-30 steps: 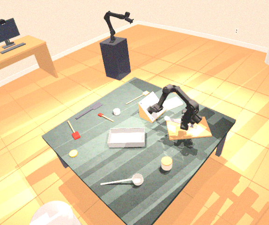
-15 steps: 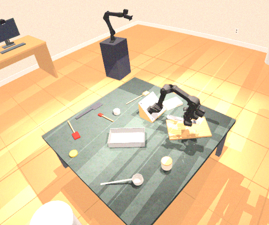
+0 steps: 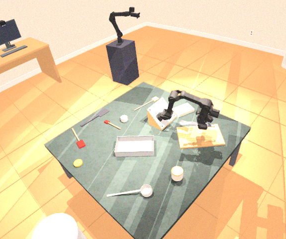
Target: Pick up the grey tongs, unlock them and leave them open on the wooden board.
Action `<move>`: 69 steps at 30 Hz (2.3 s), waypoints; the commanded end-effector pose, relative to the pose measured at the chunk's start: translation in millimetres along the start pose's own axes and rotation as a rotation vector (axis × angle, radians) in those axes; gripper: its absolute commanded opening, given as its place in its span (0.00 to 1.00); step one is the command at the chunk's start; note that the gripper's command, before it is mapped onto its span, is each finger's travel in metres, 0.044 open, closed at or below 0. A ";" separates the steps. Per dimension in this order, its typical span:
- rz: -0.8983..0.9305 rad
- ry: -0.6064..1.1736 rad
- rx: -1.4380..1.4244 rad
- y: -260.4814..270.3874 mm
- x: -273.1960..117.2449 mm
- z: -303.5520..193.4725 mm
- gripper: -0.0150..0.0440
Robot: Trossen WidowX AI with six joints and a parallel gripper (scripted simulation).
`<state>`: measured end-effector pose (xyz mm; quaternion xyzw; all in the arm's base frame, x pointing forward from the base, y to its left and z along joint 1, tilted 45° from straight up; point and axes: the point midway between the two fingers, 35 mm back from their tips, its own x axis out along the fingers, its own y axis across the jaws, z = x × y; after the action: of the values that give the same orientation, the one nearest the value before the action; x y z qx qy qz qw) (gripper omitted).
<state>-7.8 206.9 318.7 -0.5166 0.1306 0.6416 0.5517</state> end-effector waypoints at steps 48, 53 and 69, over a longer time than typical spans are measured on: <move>0.100 -0.361 0.163 25.3 -21.9 15.3 0.00; 0.124 -0.426 0.203 23.4 -21.6 16.1 0.00; 0.155 -0.662 0.261 15.8 -27.2 18.0 0.00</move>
<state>-34.7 203.3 335.4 -0.2194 0.0884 0.7827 0.5756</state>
